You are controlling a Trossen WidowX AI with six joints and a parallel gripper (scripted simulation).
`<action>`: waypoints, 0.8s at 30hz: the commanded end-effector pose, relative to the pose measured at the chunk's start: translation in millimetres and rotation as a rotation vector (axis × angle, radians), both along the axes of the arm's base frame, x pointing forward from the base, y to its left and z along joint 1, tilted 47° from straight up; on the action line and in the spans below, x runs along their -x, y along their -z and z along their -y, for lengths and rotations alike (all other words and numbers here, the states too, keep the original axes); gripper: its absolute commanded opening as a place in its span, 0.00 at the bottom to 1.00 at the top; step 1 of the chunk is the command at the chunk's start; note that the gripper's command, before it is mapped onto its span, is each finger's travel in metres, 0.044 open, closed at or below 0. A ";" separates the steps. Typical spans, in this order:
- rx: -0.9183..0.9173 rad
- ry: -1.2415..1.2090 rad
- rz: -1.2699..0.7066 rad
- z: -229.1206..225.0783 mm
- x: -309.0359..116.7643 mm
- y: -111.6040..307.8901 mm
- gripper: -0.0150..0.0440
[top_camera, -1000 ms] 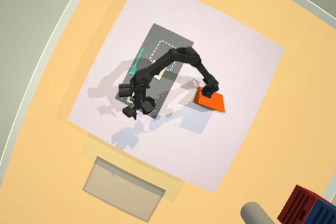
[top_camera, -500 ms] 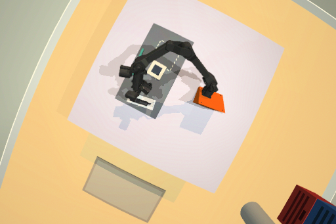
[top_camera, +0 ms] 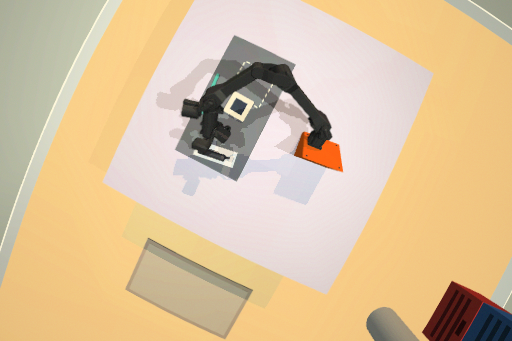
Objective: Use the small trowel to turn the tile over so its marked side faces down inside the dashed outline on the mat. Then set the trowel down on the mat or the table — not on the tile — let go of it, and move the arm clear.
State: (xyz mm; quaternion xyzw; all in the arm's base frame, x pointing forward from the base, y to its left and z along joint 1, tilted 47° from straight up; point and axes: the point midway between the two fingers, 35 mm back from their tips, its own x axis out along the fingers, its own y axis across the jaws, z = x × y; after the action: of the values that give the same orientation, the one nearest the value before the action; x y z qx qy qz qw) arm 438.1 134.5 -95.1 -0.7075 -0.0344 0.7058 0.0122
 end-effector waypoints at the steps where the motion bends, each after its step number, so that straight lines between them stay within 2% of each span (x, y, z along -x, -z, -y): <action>1: 0.003 -0.005 0.000 0.1 0.1 7.7 0.76; 24: 0.003 -0.005 0.000 -2.1 2.3 44.8 0.76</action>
State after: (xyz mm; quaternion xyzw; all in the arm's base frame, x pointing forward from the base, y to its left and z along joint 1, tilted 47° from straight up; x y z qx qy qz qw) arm 436.7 136.9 -133.7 -0.7076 -0.0366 0.7056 0.0101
